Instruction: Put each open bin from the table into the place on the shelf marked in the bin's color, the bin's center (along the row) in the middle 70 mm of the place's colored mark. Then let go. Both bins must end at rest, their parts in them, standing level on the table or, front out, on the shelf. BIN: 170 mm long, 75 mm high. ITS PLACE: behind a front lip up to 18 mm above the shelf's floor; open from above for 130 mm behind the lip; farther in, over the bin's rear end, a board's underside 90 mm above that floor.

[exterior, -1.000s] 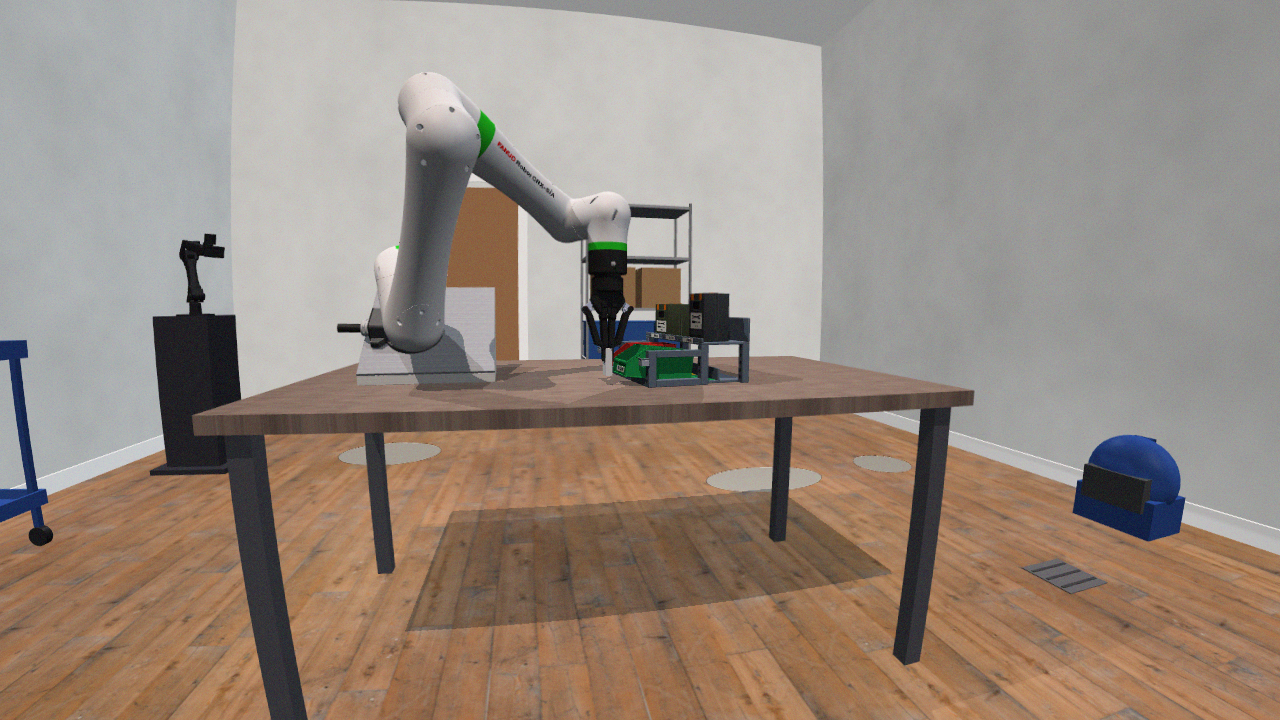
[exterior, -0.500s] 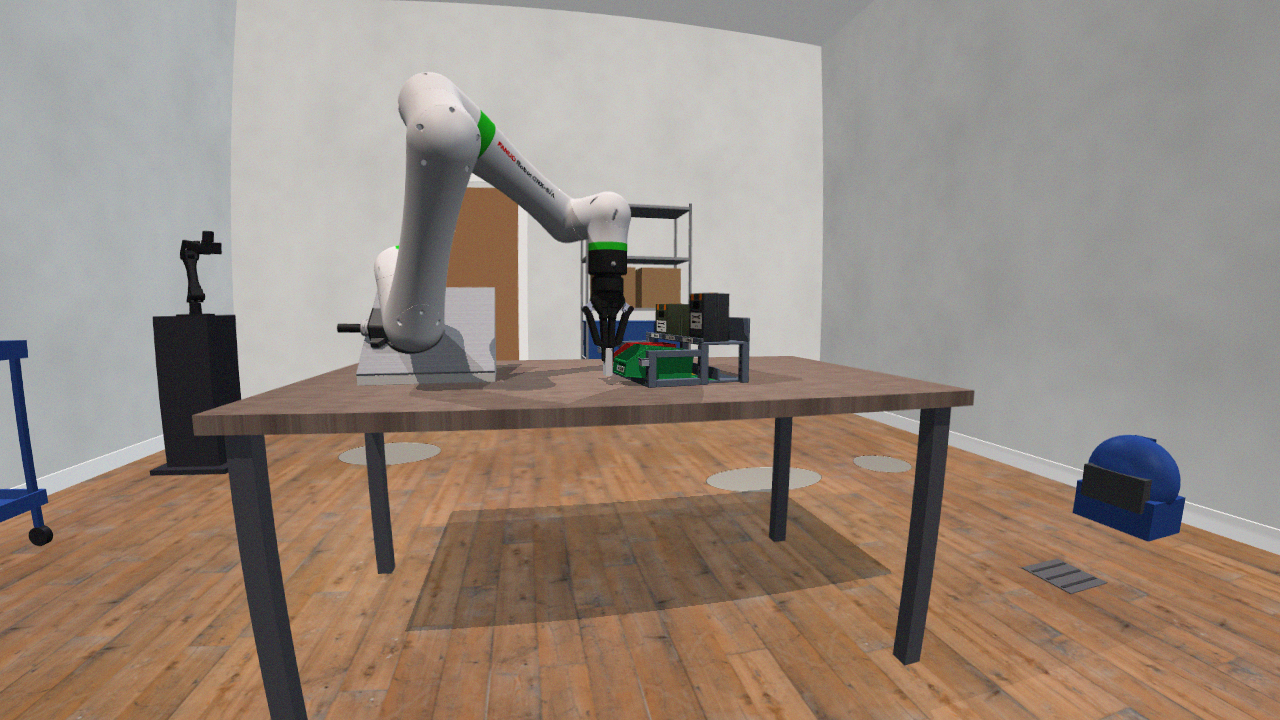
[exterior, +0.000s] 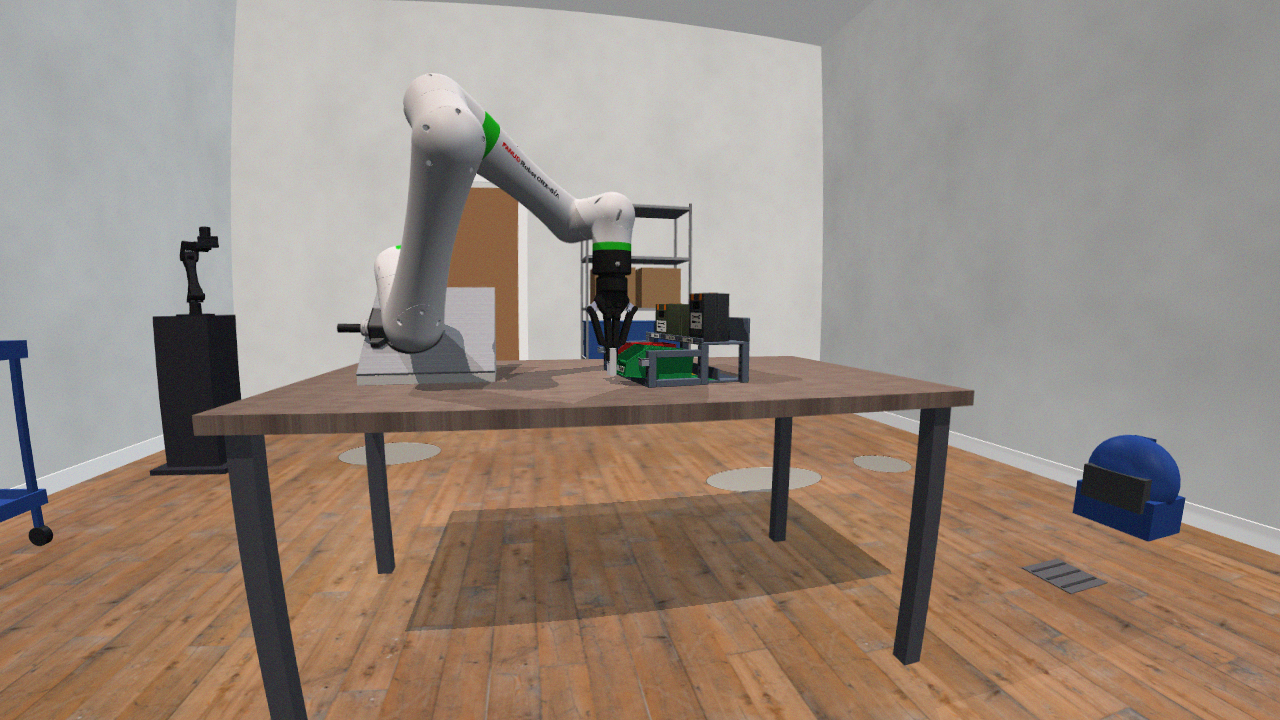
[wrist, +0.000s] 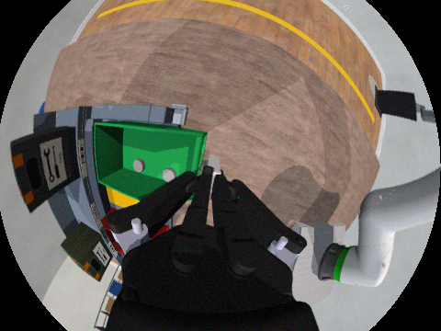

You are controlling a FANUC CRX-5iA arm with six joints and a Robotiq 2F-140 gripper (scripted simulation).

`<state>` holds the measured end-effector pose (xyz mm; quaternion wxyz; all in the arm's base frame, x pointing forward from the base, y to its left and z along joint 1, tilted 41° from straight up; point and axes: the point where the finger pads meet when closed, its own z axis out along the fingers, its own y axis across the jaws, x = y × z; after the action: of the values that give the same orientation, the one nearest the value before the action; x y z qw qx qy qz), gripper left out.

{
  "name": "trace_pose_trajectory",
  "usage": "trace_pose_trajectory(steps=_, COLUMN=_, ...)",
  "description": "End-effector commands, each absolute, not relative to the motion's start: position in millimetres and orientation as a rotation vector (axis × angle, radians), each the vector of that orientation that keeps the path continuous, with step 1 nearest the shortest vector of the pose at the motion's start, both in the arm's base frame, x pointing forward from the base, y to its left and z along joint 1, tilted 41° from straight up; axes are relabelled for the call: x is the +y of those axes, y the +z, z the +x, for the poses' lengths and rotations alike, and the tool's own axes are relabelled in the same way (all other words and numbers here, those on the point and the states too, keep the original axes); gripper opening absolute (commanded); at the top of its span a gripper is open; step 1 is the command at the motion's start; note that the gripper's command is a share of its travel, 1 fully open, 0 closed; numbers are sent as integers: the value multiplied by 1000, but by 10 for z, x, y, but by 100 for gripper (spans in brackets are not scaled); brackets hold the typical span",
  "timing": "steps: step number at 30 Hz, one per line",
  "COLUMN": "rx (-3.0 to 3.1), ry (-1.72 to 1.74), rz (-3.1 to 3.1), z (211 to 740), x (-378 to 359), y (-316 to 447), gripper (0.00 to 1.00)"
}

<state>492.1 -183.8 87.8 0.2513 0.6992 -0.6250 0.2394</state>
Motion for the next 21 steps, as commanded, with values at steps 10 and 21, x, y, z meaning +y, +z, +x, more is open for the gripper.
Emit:
trace_pose_trajectory(steps=10, rx=-1700, ry=652, rz=1903, z=4988, x=-1829, y=876, gripper=0)
trace_pose_trajectory(steps=21, rx=-1700, ry=652, rz=1903, z=4989, x=-1829, y=876, gripper=0)
